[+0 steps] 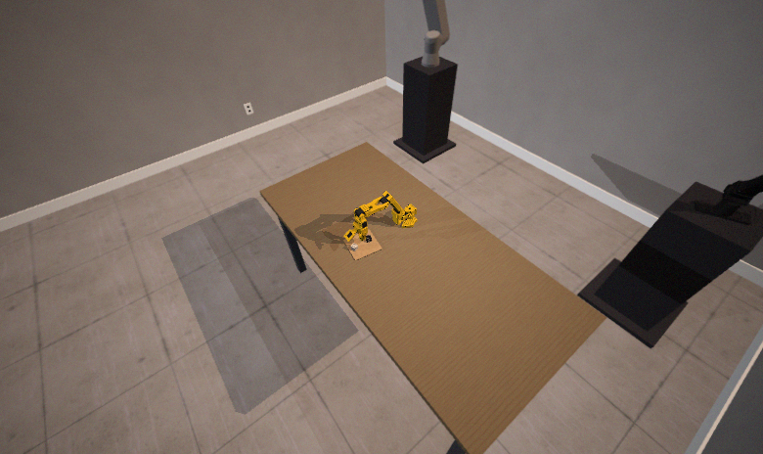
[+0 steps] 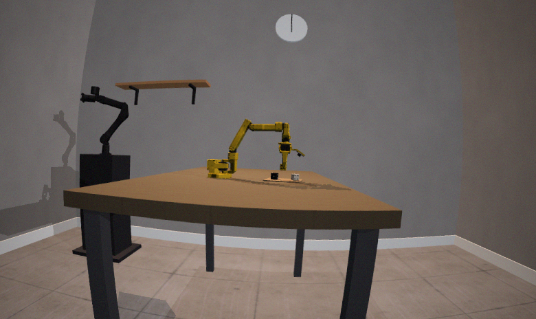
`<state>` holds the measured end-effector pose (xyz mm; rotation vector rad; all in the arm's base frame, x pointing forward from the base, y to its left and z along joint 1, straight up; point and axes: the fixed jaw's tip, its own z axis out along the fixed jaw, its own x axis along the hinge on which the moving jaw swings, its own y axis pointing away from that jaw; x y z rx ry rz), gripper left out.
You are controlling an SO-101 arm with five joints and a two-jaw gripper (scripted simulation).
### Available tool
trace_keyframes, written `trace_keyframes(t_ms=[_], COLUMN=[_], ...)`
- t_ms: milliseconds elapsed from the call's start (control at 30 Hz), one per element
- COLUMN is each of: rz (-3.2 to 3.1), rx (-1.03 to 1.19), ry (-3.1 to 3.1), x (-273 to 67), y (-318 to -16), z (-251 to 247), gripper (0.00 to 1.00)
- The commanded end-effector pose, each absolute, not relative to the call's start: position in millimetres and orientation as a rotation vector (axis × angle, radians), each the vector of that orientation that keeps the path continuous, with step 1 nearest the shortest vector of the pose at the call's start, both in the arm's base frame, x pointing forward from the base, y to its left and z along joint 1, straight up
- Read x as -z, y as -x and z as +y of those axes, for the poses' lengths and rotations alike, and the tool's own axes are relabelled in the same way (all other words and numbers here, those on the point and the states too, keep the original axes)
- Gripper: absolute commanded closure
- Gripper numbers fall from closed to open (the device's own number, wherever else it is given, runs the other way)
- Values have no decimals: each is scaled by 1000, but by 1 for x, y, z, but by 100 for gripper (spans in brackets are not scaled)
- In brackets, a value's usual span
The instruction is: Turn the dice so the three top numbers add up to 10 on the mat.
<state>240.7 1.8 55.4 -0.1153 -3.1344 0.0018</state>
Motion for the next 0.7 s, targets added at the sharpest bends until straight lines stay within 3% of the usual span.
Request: trace_keyframes(t_ms=[0,667], rz=[-3206,-3206], rx=[2,2], ry=[118,118], x=[-69,-63], y=[-246,-246], z=[4,4], gripper=[100,100])
